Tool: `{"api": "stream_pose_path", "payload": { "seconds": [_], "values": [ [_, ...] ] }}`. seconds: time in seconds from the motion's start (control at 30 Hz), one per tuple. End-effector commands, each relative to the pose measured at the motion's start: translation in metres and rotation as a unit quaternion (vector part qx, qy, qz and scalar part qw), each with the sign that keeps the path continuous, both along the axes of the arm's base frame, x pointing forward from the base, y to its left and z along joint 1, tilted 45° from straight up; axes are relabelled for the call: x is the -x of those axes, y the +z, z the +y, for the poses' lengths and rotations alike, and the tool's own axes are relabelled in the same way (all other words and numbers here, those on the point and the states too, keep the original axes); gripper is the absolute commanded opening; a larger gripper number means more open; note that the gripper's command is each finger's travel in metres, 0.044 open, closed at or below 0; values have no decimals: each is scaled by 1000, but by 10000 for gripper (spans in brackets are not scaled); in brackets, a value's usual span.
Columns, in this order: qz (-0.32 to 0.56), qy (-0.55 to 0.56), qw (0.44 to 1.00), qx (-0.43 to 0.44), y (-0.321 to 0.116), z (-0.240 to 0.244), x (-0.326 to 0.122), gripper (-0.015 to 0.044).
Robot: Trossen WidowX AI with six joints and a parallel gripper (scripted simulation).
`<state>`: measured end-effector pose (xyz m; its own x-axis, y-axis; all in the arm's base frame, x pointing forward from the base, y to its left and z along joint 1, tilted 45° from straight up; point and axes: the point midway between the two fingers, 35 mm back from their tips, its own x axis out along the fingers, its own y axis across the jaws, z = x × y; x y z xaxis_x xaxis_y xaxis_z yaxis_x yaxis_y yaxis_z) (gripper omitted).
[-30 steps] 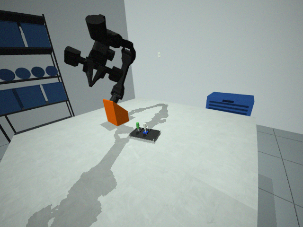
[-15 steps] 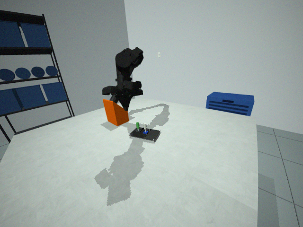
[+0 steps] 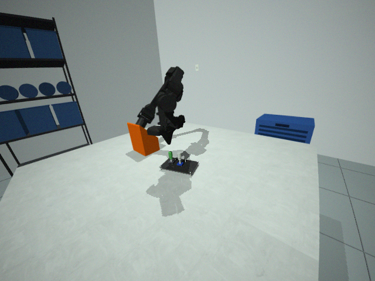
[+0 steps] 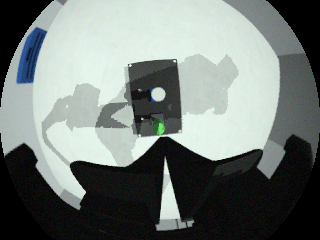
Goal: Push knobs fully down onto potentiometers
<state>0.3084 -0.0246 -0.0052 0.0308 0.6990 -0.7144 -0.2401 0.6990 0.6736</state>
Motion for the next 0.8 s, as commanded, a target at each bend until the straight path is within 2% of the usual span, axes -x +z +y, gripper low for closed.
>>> {"api": "stream_pose_path", "payload": {
  "seconds": [0.0, 0.77],
  "values": [
    [5, 3, 1000, -6, -10, 14, 3, 0],
    [5, 3, 1000, -7, -25, 29, 3, 0]
  ]
}}
